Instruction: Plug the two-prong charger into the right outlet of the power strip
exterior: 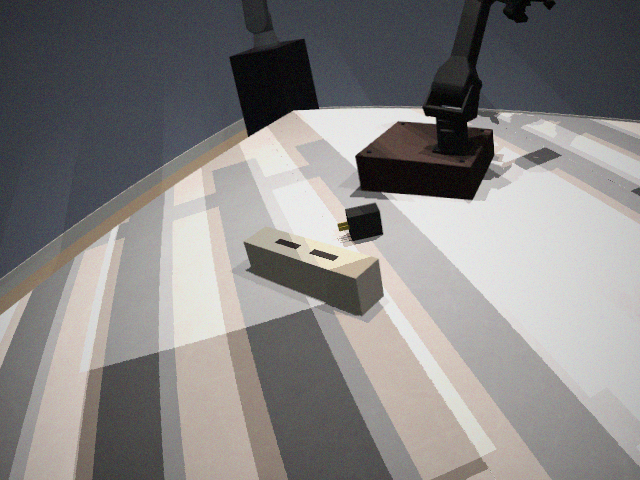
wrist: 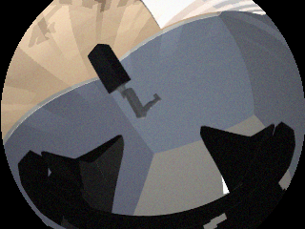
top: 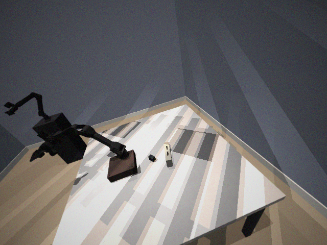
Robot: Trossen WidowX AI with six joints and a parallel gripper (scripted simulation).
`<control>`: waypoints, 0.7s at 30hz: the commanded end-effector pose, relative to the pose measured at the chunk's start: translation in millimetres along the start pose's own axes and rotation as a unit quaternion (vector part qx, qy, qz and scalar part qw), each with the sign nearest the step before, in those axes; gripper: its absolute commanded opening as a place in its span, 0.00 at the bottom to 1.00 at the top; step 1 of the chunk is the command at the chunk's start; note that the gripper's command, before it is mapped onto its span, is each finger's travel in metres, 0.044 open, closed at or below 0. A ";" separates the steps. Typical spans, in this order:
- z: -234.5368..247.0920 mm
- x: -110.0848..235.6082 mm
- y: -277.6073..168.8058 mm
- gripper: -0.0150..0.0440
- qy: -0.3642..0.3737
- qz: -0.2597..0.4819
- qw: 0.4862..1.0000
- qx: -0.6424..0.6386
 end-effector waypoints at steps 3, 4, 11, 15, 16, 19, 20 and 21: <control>1.1 4.0 0.2 1.00 0.006 0.000 1.000 0.002; 2.0 7.1 0.4 1.00 0.011 0.000 1.000 0.004; 10.6 43.2 2.8 1.00 0.065 0.001 0.998 0.024; 15.0 65.7 4.6 1.00 0.099 0.000 0.994 0.036; 15.9 71.4 5.1 1.00 0.107 -0.001 0.994 0.039; 18.3 88.4 6.8 1.00 0.131 -0.003 0.990 0.048; 19.0 94.1 7.4 1.00 0.139 -0.004 0.989 0.051; 19.1 95.8 7.7 1.00 0.144 -0.006 0.988 0.056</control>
Point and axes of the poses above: the point midway between the two fingers, 35 mm back from their tips, its own x axis back along the fingers, its own z axis across the jaws, y = z × x, the point moved 2 cm from there along x, back along the fingers, and after that the axes turned 10 degrees about x, right-handed, at the moved point
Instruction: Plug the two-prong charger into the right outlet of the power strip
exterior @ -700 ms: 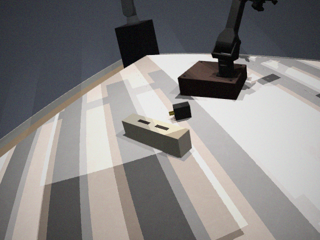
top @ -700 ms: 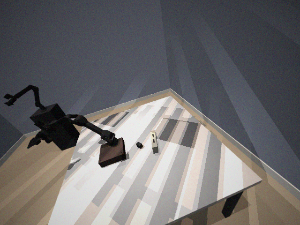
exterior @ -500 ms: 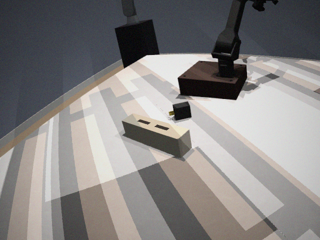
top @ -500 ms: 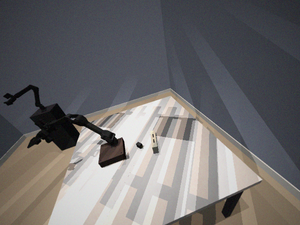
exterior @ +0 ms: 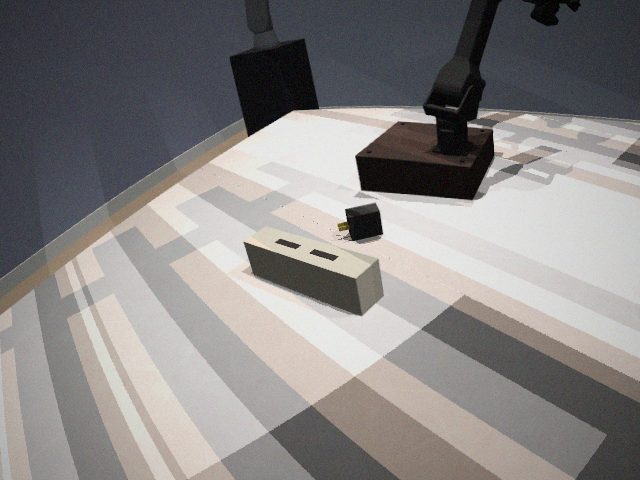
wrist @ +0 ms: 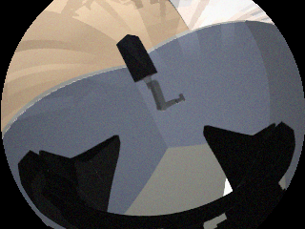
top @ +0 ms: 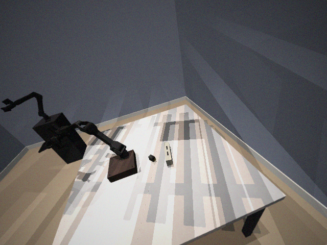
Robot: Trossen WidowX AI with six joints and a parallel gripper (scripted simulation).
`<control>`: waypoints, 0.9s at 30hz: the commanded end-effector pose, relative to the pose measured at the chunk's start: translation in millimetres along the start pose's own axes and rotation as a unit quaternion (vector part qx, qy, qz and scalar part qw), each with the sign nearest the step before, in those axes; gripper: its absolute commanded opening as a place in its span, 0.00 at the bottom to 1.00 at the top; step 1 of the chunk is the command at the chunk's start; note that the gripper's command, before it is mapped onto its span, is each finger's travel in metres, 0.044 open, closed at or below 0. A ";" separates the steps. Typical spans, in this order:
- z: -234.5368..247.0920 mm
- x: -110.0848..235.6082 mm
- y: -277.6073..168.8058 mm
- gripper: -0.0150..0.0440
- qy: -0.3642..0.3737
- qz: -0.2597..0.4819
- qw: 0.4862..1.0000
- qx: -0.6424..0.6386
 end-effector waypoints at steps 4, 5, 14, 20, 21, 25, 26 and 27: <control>7.5 24.7 6.5 1.00 0.050 -0.011 0.998 0.032; 8.8 29.1 7.3 1.00 0.057 -0.013 0.998 0.036; 20.4 69.9 15.3 1.00 0.134 -0.033 0.990 0.033; 26.5 105.1 22.0 1.00 0.185 -0.047 0.981 0.036; 26.9 110.6 22.9 1.00 0.192 -0.050 0.979 0.039; 28.1 132.8 26.4 1.00 0.221 -0.059 0.972 0.048; 28.2 138.3 27.3 1.00 0.228 -0.062 0.970 0.050; 28.2 143.8 28.2 1.00 0.235 -0.065 0.968 0.052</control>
Point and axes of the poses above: the point midway between the two fingers, 35 mm back from their tips, its own x axis back along the fingers, its own z axis across the jaws, y = z × x, the point moved 2 cm from there along x, back along the fingers, and after that the axes turned 10 degrees about x, right-handed, at the moved point
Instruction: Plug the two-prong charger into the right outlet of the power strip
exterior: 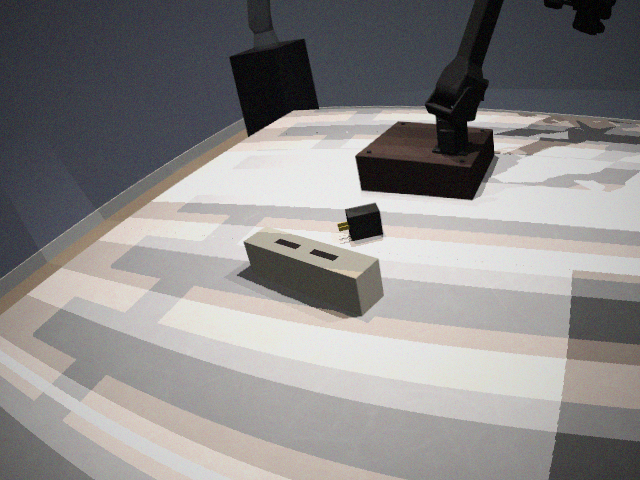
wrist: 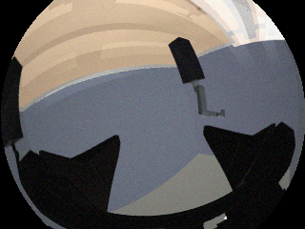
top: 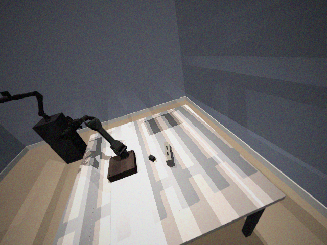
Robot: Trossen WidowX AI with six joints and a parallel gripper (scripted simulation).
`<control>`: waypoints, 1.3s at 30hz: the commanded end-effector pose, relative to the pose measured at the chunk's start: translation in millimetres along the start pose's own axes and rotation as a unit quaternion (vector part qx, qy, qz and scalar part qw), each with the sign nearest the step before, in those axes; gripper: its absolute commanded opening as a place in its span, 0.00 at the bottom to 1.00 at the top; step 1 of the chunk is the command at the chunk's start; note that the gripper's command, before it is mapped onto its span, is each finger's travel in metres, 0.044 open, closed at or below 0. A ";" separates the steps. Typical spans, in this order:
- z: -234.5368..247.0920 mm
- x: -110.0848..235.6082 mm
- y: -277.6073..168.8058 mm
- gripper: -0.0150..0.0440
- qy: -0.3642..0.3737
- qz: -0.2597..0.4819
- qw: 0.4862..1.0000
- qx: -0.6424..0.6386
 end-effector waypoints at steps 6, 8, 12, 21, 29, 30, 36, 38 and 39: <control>19.9 49.3 19.6 1.00 0.070 -0.027 0.997 0.016; 24.0 60.6 23.7 1.00 0.085 -0.033 0.996 0.020; 31.1 83.5 31.9 1.00 0.113 -0.045 0.992 0.026; 42.6 136.1 51.6 1.00 0.176 -0.076 0.981 0.035; 45.9 169.8 60.5 1.00 0.214 -0.101 0.969 0.076; 46.3 175.7 62.7 1.00 0.221 -0.105 0.967 0.076; 46.6 211.2 76.0 1.00 0.257 -0.131 0.954 0.077; 46.0 223.1 80.4 1.00 0.269 -0.139 0.950 0.077; 45.6 229.0 82.6 1.00 0.274 -0.144 0.948 0.077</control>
Point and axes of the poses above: the point midway between the two fingers, 35 mm back from their tips, its own x axis back along the fingers, its own z axis across the jaws, y = z × x, the point moved 2 cm from there along x, back along the fingers, and after that the axes turned 10 degrees about x, right-handed, at the moved point
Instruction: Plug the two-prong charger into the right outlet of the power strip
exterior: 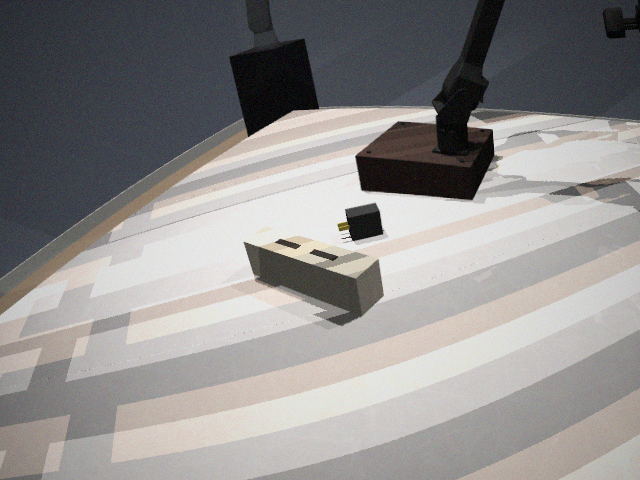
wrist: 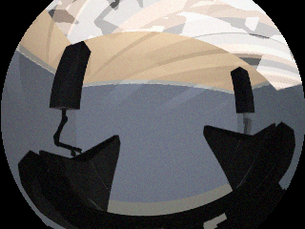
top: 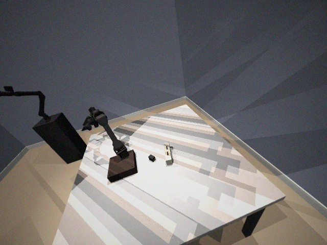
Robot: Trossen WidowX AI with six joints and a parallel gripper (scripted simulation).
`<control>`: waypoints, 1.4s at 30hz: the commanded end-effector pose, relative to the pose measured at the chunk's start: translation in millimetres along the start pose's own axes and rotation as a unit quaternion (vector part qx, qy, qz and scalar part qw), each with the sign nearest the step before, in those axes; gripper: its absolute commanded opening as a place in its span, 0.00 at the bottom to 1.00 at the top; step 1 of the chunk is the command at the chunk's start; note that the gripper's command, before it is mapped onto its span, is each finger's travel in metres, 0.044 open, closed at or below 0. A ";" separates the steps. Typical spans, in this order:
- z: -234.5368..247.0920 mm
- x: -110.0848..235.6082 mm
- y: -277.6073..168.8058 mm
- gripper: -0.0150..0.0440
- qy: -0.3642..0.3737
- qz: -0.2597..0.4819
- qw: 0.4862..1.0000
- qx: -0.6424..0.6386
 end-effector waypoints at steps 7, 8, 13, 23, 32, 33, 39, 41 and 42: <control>15.7 50.3 41.1 1.00 0.057 -0.056 0.997 0.003; 16.9 55.3 44.7 1.00 0.062 -0.061 0.996 0.003; 22.0 80.6 62.4 1.00 0.087 -0.088 0.992 0.004; 25.2 122.4 88.7 1.00 0.122 -0.132 0.984 0.015; 21.2 170.3 109.6 1.00 0.162 -0.170 0.972 0.009; 20.4 175.4 111.7 1.00 0.166 -0.174 0.971 0.008; 15.5 206.4 129.5 1.00 0.187 -0.208 0.960 0.004; 13.2 216.8 135.2 1.00 0.193 -0.220 0.956 0.003; 11.9 222.0 138.0 1.00 0.196 -0.226 0.954 0.002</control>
Point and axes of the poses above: the point midway between the two fingers, 35 mm back from their tips, its own x axis back along the fingers, its own z axis across the jaws, y = z × x, the point moved 2 cm from there along x, back along the fingers, and after that the axes turned 10 degrees about x, right-handed, at the moved point
